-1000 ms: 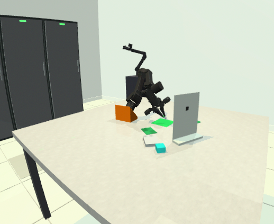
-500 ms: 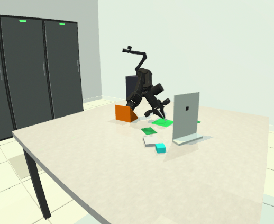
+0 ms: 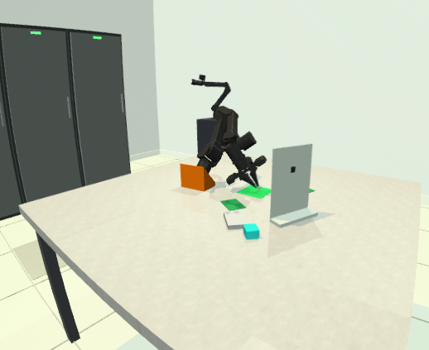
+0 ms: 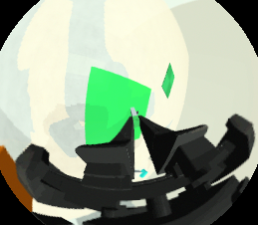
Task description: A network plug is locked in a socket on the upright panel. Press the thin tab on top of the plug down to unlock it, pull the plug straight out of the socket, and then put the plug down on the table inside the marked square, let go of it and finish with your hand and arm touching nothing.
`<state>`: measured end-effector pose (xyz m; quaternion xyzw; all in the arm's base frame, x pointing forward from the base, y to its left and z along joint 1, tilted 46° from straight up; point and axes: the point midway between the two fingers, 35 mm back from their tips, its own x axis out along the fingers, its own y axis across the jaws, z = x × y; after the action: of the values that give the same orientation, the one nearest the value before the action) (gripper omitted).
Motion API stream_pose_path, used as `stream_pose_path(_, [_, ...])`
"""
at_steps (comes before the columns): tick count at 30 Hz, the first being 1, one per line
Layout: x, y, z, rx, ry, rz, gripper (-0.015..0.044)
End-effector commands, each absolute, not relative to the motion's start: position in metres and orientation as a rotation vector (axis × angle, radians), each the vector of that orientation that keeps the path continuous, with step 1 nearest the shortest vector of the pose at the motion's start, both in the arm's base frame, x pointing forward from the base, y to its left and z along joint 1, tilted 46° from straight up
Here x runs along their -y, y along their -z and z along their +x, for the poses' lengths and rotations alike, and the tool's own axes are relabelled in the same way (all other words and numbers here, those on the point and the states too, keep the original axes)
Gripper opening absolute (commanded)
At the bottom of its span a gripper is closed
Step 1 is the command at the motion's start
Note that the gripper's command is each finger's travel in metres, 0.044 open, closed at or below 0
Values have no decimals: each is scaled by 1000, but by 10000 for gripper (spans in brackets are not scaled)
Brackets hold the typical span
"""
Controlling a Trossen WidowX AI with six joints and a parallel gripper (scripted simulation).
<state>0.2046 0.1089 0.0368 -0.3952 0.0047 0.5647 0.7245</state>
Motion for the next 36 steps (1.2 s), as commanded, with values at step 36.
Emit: stream_pose_path(36, [-103,-37,203,-17,-1250,-876,156])
